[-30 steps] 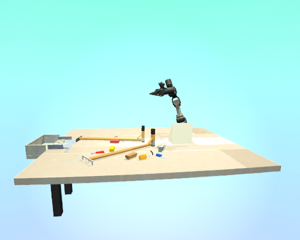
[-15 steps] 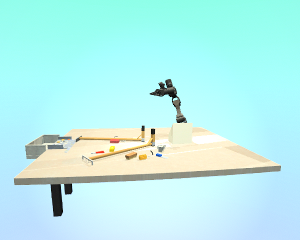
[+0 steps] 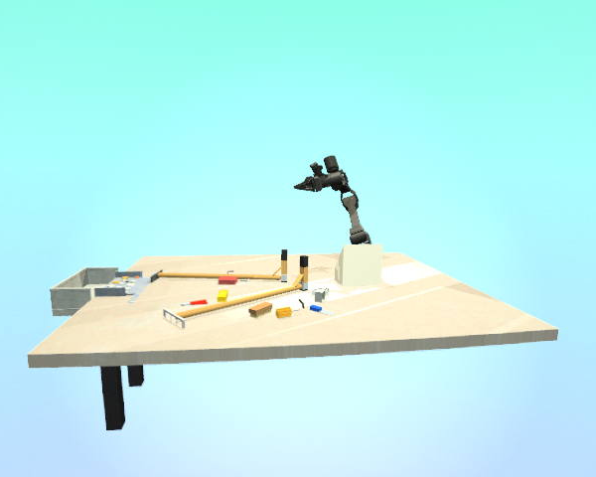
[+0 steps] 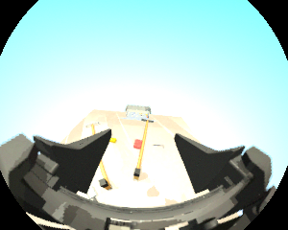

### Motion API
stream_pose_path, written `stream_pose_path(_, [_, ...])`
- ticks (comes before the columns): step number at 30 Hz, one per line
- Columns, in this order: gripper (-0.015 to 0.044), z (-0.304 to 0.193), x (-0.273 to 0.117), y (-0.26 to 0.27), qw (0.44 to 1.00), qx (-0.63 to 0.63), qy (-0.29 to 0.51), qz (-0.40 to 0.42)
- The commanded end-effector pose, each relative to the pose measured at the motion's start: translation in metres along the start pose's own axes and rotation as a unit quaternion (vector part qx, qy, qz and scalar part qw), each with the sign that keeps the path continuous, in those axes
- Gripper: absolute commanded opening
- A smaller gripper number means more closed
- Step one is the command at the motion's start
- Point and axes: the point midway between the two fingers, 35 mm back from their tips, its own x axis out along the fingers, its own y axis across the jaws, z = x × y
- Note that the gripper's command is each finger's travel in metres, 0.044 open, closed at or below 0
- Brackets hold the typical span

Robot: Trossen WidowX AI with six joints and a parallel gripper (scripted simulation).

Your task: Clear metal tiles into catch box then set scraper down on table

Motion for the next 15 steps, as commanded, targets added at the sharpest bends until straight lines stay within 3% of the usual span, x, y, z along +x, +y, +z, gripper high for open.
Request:
stream_pose_path(1, [0.0440, 0.003, 0.015, 0.001, 1.000, 0.002, 0.016, -0.004])
stream_pose_path(15, [0.0440, 0.003, 0.062, 0.002, 0.997, 0.004, 0.071, -0.017])
